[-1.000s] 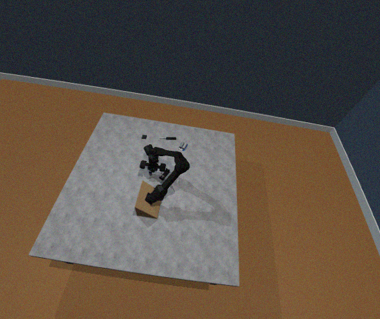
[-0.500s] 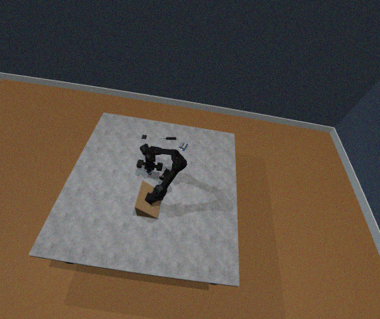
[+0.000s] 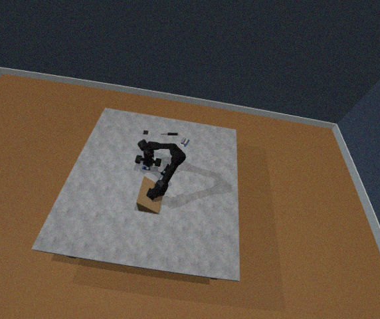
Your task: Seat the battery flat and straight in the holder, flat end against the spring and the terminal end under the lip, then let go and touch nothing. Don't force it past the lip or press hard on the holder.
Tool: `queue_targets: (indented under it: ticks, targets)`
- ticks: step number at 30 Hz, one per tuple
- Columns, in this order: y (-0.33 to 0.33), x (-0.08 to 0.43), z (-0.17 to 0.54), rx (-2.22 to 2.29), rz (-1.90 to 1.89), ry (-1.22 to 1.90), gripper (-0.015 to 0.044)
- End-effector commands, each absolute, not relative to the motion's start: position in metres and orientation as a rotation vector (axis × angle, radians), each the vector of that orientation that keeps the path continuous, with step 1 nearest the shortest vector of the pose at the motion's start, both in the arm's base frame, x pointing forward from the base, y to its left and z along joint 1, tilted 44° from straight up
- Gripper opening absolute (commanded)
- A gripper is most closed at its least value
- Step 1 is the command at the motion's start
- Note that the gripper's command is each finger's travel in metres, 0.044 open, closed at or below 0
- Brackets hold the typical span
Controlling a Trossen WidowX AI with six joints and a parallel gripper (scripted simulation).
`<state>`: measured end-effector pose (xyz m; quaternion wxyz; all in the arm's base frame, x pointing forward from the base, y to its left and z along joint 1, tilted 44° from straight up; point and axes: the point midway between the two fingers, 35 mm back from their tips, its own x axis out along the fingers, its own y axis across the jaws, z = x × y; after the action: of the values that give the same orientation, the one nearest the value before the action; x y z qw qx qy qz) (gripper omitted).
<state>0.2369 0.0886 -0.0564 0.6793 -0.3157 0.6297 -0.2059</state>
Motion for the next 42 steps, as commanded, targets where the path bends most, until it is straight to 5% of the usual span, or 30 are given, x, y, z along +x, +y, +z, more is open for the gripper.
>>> queue_targets:
  ticks: [1,22,31,42]
  targets:
    - [0.09,0.237,-0.056,-0.709,-0.462,1.414,0.0]
    - [0.145,0.228,0.001,-0.702,-0.453,1.409,0.0]
    - [0.133,0.231,-0.028,-1.253,0.054,1.576,0.0236]
    - [0.114,0.232,-0.063,-1.903,0.819,1.602,0.024]
